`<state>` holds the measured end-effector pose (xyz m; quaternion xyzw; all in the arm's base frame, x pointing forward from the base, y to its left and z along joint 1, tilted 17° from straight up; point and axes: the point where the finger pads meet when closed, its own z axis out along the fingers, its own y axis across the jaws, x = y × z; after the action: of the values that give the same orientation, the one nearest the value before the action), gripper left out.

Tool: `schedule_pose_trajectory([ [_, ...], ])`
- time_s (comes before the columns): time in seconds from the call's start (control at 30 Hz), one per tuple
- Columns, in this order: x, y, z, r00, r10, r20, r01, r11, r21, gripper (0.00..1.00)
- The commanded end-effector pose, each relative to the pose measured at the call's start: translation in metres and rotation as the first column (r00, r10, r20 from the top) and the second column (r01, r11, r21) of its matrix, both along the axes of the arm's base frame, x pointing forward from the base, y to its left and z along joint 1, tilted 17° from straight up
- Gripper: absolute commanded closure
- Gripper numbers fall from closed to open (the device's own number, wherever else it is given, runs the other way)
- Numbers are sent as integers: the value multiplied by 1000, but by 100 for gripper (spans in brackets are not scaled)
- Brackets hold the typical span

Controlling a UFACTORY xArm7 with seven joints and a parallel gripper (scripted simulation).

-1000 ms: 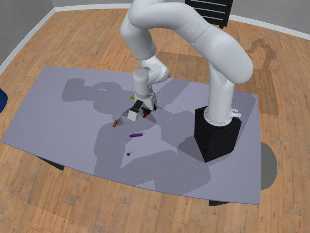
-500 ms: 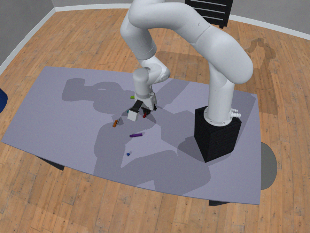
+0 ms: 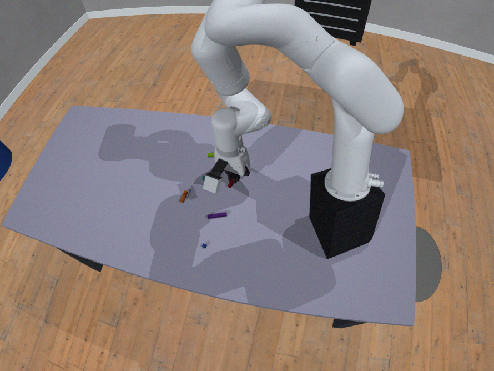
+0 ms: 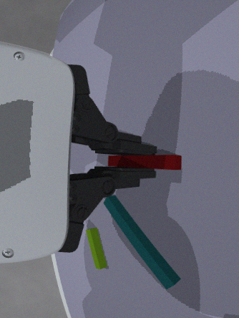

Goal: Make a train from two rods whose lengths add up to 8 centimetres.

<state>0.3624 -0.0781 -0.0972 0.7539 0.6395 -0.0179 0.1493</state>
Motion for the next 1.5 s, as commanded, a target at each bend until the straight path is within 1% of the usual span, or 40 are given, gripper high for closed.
schedule_pose_trajectory([
  [0.0, 1, 0, 1, 1000, 0, 2, 0, 1000, 1, 96],
  [0.27, 0, 1, 4, 1000, 0, 2, 0, 1000, 1, 96],
  [0.33, -1, 2, 9, 1000, 0, 2, 0, 1000, 1, 96],
  [0.5, -4, 7, 28, 1000, 0, 2, 0, 1000, 1, 96],
  [0.77, -11, 17, 66, 1000, 0, 2, 0, 1000, 1, 96],
  [0.83, -11, 17, 66, 1000, 0, 2, 0, 1000, 1, 96],
  [1.07, -15, 24, 91, 1000, 0, 2, 0, 1000, 1, 96],
  [1.2, -16, 25, 95, 1000, 0, 2, 0, 1000, 1, 96],
  [1.47, -16, 25, 96, 1000, 0, 2, 0, 1000, 1, 96],
])
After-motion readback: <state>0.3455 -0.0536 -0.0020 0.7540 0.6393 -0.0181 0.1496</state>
